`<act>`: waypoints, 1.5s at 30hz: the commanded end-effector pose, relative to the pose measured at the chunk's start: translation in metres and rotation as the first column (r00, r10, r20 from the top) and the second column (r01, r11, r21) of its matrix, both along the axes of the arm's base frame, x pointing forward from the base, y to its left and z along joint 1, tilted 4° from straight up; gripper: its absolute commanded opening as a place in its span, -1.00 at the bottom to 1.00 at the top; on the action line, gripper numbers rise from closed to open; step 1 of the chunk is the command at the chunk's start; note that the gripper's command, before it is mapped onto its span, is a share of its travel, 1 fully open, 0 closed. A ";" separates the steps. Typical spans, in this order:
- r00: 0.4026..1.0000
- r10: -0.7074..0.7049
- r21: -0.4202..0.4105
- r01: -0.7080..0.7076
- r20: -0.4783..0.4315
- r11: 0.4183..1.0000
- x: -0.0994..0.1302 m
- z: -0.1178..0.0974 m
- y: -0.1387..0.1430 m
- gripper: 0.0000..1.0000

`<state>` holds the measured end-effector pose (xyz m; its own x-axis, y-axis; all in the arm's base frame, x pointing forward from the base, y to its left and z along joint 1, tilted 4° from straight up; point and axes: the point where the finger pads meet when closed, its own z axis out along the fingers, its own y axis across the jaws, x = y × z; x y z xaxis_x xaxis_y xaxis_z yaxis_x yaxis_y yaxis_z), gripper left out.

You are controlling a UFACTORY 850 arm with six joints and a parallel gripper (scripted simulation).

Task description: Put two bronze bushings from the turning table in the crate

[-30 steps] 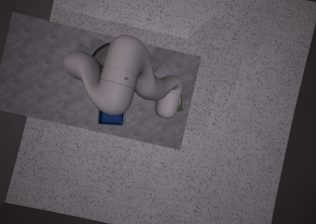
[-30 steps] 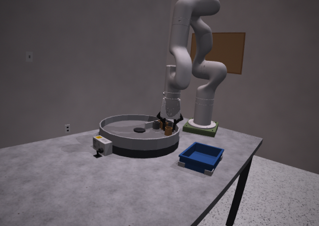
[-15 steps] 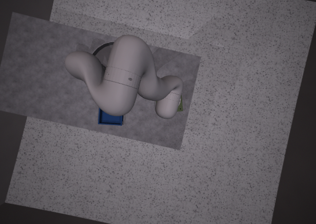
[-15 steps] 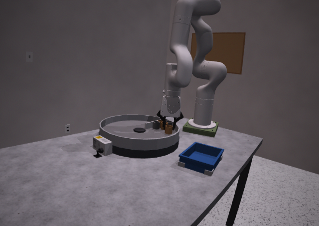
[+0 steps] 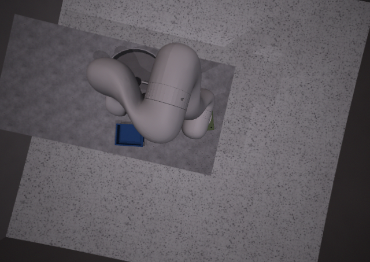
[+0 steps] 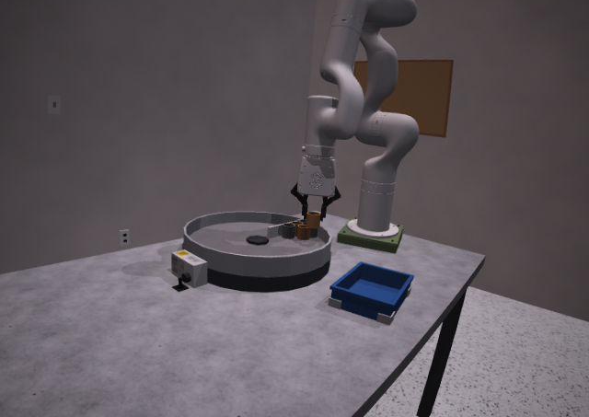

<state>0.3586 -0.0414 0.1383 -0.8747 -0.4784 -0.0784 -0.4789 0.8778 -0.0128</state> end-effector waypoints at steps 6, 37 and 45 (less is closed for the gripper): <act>1.000 -0.002 -0.011 0.002 -0.005 1.000 0.000 0.004 0.001 -1.00; 1.000 -0.002 -0.011 0.002 -0.005 1.000 0.047 0.009 0.153 -1.00; 1.000 -0.002 -0.011 0.002 -0.005 1.000 0.063 0.011 0.208 -1.00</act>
